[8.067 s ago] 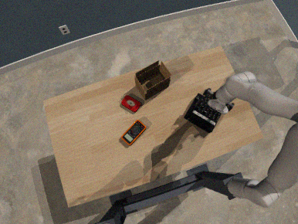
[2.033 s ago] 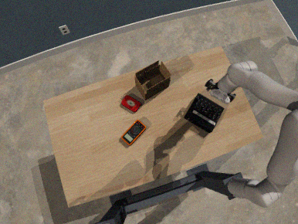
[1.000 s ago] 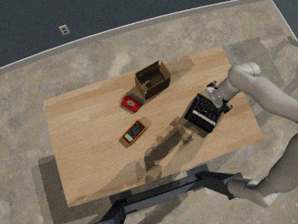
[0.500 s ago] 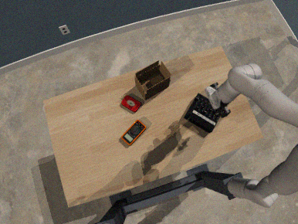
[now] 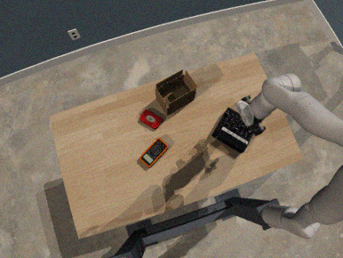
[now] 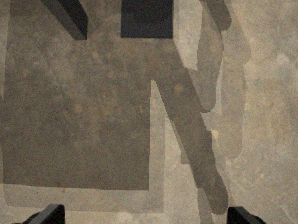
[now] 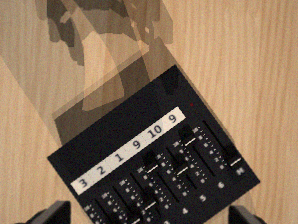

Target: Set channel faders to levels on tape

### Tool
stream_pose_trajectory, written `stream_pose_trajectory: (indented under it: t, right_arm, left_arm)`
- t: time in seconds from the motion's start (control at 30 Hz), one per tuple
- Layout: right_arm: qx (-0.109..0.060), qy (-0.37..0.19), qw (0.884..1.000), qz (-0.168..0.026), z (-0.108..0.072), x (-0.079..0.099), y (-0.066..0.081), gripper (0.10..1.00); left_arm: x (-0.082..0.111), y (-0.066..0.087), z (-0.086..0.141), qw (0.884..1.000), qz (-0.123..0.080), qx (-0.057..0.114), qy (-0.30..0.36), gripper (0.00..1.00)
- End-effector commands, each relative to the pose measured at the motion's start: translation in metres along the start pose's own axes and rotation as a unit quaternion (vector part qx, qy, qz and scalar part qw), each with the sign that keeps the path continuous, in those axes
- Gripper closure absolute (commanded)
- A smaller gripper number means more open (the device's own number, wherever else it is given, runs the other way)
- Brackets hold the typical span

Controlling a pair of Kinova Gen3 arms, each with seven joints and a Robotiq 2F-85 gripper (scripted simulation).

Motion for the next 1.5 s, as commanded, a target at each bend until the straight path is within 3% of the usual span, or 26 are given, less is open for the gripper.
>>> stream_pose_trajectory:
  t: [0.0, 0.2, 0.4, 0.47, 0.73, 0.93, 0.97, 1.47]
  right_arm:
    - [-0.001, 0.018, 1.0, 0.0, 0.0, -0.001, -0.004, 0.099]
    - [0.0, 0.101, 0.995, -0.002, -0.003, -0.004, -0.023, 0.099]
    - [0.0, 0.209, 0.978, -0.002, -0.009, -0.006, -0.048, 0.099]
    - [0.0, 0.209, 0.978, -0.002, -0.009, -0.006, -0.048, 0.099]
    - [-0.001, 0.305, 0.952, -0.001, -0.015, -0.007, -0.069, 0.099]
    - [-0.001, 0.319, 0.948, 0.0, -0.016, -0.007, -0.072, 0.099]
    - [-0.001, 0.319, 0.948, 0.0, -0.016, -0.007, -0.072, 1.0]
    - [-0.001, 0.319, 0.948, 0.0, -0.016, -0.007, -0.072, 1.0]
  left_arm:
    - [0.0, 0.001, 0.0, 1.0, -0.001, 0.0, 0.0, 0.001]
    - [0.0, 0.001, 0.0, 1.0, -0.001, 0.0, 0.0, 0.001]
    - [0.0, 0.001, 0.0, 1.0, -0.001, 0.0, 0.0, 0.001]
    - [0.0, 0.001, 0.0, 1.0, -0.001, 0.0, 0.0, 0.001]
    - [0.0, 0.001, 0.0, 1.0, -0.001, 0.0, 0.0, 0.001]
    - [0.0, 0.001, 0.0, 1.0, -0.001, 0.0, 0.0, 0.001]
    - [0.0, 0.001, 0.0, 1.0, -0.001, 0.0, 0.0, 0.001]
    - [0.0, 0.001, 0.0, 1.0, -0.001, 0.0, 0.0, 0.001]
Point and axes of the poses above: on each arm, the point where the finger pads meet when closed, its own y axis back along the fingers, its own z axis across the jaws, x = y × z, the point moved 1 cm from there along y, back along the fingers, and after that the axes turned 14 degrees about y, right-handed, at the moved point
